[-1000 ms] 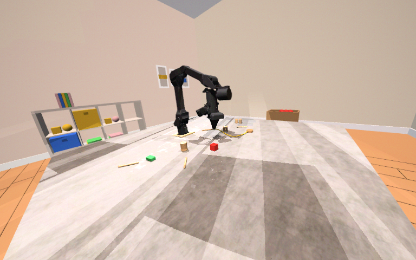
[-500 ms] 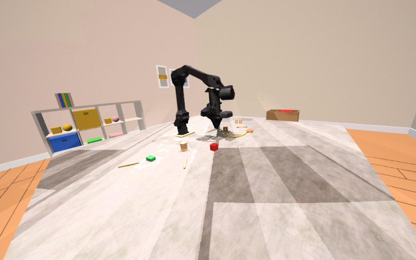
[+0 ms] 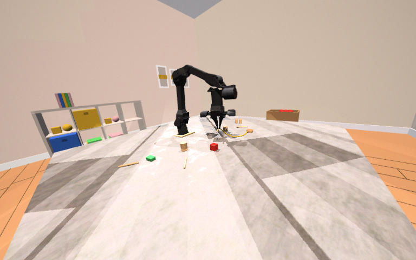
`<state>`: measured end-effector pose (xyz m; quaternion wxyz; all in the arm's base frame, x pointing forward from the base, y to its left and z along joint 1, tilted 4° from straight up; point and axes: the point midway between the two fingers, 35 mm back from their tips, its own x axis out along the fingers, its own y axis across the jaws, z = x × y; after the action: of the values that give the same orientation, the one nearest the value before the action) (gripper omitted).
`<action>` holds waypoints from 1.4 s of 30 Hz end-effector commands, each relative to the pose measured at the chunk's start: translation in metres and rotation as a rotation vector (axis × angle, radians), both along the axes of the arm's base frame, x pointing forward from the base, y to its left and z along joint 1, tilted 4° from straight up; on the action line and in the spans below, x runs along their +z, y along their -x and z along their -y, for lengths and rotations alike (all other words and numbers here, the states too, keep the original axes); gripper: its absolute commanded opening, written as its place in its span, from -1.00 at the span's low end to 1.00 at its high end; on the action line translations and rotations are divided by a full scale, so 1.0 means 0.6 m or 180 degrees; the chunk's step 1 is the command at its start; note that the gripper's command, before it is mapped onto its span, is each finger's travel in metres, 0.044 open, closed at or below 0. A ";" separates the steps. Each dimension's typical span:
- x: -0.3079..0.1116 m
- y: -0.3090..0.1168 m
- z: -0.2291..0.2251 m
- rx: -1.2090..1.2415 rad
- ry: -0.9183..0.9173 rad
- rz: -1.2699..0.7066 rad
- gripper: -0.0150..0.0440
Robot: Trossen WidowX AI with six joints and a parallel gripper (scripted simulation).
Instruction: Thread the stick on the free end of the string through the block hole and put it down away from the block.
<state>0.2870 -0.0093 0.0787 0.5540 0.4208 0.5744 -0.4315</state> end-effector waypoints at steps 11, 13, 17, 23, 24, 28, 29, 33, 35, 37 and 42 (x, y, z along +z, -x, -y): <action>0.000 -0.019 -0.010 0.1582 -0.0056 0.0002 -0.49; 0.000 -0.021 -0.012 0.1812 -0.0063 0.0004 -0.49; 0.000 -0.026 -0.014 0.2273 -0.0076 0.0008 -0.49; 0.000 -0.034 -0.019 0.2964 -0.0095 0.0013 -0.49; 0.000 -0.035 -0.019 0.3079 -0.0099 0.0014 -0.49; 0.000 -0.040 -0.022 0.3540 -0.0112 0.0016 -0.49; 0.000 -0.041 -0.023 0.3656 -0.0115 0.0017 -0.49; 0.000 -0.046 -0.026 0.4116 -0.0127 0.0020 -0.49; 0.000 -0.048 -0.028 0.4347 -0.0134 0.0021 -0.49; 0.000 -0.050 -0.029 0.4577 -0.0140 0.0022 -0.49; 0.000 -0.056 -0.033 0.5153 -0.0155 0.0024 -0.49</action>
<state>0.3178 0.0089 0.0797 0.6933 -0.0779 0.7117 0.0826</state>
